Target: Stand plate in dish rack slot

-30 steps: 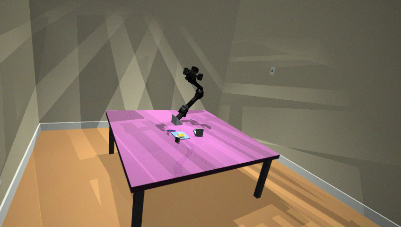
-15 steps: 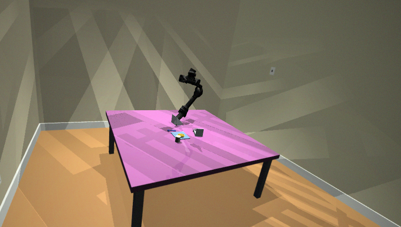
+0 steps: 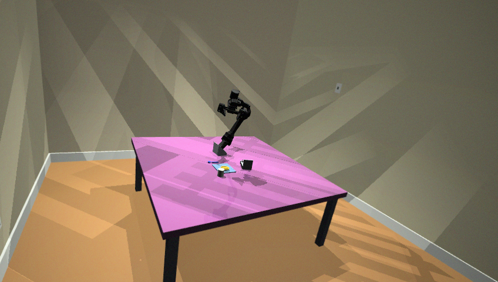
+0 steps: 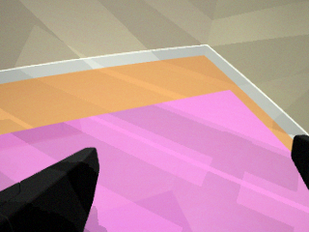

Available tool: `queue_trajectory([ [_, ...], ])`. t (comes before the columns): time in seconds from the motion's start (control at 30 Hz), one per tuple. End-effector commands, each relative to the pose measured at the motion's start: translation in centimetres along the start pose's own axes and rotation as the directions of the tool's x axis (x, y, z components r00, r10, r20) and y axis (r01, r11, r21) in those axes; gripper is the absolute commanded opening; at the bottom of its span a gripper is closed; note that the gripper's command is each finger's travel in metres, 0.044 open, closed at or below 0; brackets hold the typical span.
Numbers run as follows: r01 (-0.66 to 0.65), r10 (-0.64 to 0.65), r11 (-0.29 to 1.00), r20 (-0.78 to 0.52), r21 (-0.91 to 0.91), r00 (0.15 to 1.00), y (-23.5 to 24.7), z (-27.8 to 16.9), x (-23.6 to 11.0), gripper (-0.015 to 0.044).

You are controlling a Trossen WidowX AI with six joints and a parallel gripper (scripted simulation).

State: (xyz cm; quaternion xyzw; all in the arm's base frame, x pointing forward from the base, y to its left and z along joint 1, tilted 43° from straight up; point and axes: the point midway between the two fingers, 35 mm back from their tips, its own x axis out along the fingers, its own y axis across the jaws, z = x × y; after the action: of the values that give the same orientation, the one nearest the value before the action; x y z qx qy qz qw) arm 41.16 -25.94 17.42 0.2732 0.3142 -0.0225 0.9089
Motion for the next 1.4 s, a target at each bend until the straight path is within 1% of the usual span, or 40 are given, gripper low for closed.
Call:
queue_trajectory([
  [0.0,-0.003,0.000,1.000,-0.124,-0.024,0.992,-0.2,-2.2,2.0,0.0400],
  [0.2,-0.033,0.013,0.998,-0.302,-0.061,0.953,0.2,-5.7,4.2,0.0400],
  [0.43,-0.099,0.039,0.991,-0.500,-0.094,0.865,0.9,-9.8,5.9,0.0400],
  [0.63,-0.177,0.069,0.979,-0.652,-0.101,0.755,1.8,-13.2,6.6,0.0400],
  [0.87,-0.286,0.110,0.955,-0.800,-0.079,0.589,3.0,-16.8,6.6,0.0400],
  [1.0,-0.352,0.136,0.935,-0.867,-0.048,0.479,3.8,-18.6,6.3,0.0400],
  [1.07,-0.374,0.144,0.927,-0.886,-0.035,0.441,4.1,-19.1,6.2,0.0400],
  [1.23,-0.377,0.146,0.926,-0.889,-0.033,0.435,4.2,-19.4,6.3,0.0400],
  [1.3,-0.377,0.147,0.926,-0.892,-0.028,0.427,4.4,-20.9,7.3,0.0400],
  [1.37,-0.377,0.148,0.926,-0.898,-0.021,0.414,4.8,-23.4,8.6,0.0400],
])
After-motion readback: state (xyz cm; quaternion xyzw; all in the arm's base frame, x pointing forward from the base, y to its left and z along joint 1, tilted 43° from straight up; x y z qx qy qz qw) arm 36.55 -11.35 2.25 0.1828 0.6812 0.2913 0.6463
